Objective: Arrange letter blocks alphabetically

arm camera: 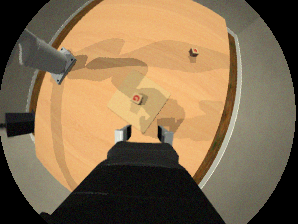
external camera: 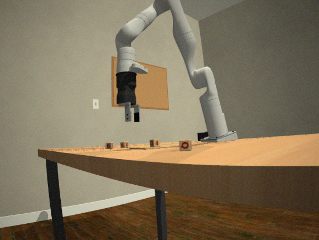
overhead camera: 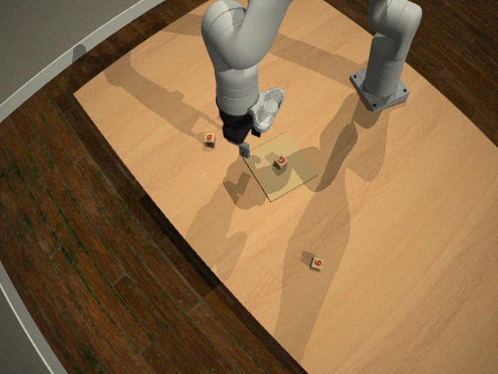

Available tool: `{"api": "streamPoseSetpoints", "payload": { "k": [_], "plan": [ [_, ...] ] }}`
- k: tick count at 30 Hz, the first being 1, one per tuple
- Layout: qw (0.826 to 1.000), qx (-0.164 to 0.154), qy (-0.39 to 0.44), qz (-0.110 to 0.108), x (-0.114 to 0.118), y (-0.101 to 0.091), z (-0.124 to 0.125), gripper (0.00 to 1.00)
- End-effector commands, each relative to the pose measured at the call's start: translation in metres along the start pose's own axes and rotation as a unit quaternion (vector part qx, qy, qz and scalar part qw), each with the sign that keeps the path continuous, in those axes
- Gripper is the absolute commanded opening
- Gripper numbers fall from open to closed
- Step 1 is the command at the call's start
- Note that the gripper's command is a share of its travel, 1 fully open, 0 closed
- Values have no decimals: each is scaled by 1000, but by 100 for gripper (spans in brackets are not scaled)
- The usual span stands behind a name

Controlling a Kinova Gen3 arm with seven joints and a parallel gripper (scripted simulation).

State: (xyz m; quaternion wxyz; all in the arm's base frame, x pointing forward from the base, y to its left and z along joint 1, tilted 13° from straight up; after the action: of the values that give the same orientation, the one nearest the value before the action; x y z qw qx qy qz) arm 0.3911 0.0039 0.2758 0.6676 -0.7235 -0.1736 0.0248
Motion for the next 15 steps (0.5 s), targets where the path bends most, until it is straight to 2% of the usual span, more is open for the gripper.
{"api": "streamPoseSetpoints", "payload": {
  "k": [1,5,15],
  "plan": [
    [1000,-2,-11,4,5,4,-21,100],
    [999,-1,-34,4,9,5,-30,100],
    [991,3,-134,3,20,9,-77,100]
  ]
}}
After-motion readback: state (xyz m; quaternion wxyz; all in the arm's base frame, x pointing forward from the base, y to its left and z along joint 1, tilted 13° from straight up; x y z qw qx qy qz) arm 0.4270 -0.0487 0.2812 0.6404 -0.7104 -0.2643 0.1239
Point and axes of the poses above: the point where the finger pads meet when closed, its own y axis out along the fingers, its own x axis across the jaws, z = x × y, the point moved 10 cm from there along -y, back along the fingers, and after that the axes turned 14 degrees about y, right-handed, at the moved point
